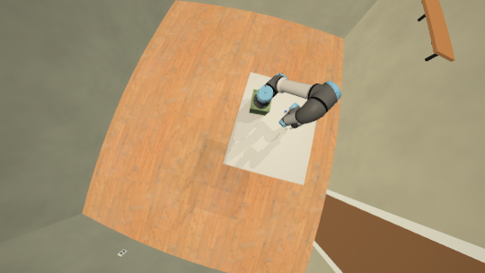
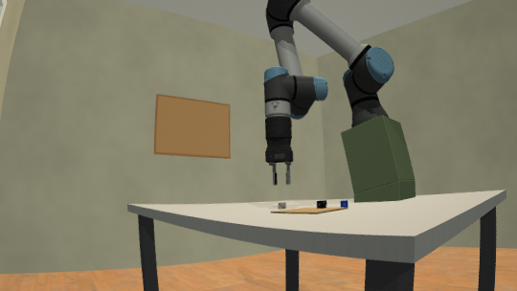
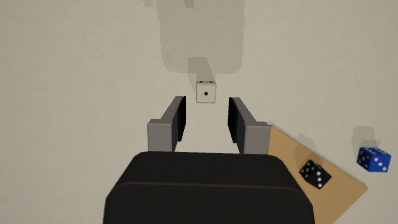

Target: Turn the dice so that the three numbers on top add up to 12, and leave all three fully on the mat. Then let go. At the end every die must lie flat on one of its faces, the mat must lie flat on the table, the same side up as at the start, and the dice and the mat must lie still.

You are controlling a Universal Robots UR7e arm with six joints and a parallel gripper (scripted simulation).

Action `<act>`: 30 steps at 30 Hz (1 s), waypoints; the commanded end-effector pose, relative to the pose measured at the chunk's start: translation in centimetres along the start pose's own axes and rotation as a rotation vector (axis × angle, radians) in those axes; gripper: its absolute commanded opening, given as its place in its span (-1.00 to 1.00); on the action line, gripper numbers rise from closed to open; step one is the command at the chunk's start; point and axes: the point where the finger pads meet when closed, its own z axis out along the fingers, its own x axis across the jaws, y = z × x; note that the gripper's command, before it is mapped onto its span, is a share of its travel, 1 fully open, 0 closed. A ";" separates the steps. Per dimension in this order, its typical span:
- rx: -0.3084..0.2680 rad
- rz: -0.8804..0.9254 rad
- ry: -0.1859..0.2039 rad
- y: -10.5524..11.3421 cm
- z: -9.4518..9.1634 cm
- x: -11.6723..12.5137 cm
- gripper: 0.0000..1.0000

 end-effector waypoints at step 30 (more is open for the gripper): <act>-0.001 0.000 -0.001 -0.1 4.1 -0.1 0.40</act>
